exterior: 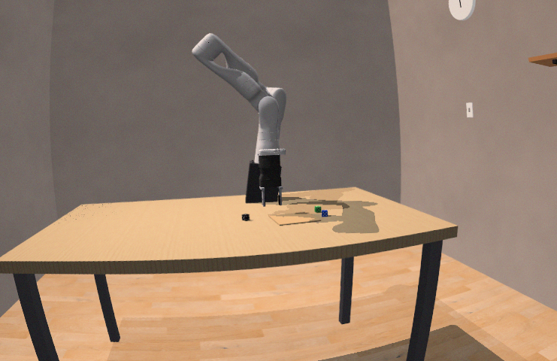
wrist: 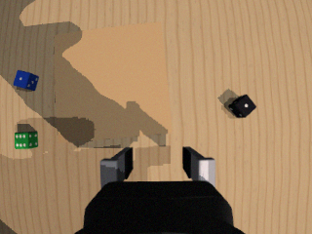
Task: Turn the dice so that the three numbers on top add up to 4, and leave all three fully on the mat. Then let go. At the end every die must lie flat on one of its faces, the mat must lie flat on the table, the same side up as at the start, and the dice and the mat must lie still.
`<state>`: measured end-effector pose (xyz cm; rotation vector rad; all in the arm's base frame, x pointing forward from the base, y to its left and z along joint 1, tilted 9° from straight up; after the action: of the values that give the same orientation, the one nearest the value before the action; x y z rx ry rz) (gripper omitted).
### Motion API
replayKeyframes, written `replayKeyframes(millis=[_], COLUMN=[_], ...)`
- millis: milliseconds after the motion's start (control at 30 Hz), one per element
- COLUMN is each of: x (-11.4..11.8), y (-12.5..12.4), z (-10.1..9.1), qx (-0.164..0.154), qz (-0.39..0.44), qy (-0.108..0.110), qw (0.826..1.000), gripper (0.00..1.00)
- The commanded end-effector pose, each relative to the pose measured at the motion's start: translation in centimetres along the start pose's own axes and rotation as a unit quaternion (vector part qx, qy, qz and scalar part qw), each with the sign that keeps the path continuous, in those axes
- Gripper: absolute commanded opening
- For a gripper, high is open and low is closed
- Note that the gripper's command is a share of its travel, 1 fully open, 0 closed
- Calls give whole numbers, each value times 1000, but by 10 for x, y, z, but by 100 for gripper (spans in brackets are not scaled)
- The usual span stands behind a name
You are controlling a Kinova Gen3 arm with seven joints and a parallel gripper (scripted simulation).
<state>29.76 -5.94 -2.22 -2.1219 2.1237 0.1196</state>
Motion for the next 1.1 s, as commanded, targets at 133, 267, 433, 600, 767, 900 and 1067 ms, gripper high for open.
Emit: replayKeyframes(millis=[133,267,433,600,767,900,1067], x=[-30,-47,-63,-79,-99,-113,-123], y=[1,1,2,2,3,3,3], z=[1,1,1,1,1,1,1], qx=[-2,-2,-2,-2,-2,-2,-2], qz=[-9,-9,-9,-9,-9,-9,-9], qy=[-2,-2,-2,-2,-2,-2,-2], qw=[1000,1000,1000,1000,1000,1000,1000], gripper=[100,100,100,100,100,100,100])
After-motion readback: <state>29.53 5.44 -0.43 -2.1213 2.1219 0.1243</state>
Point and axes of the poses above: the point where the finger pads meet when closed, its own z axis out along the fingers, its own x axis across the jaws, y = z × x, the point moved 8 cm from there along -z, back along the fingers, and after that the axes turned 7 degrees about -z, right-handed, at the moved point
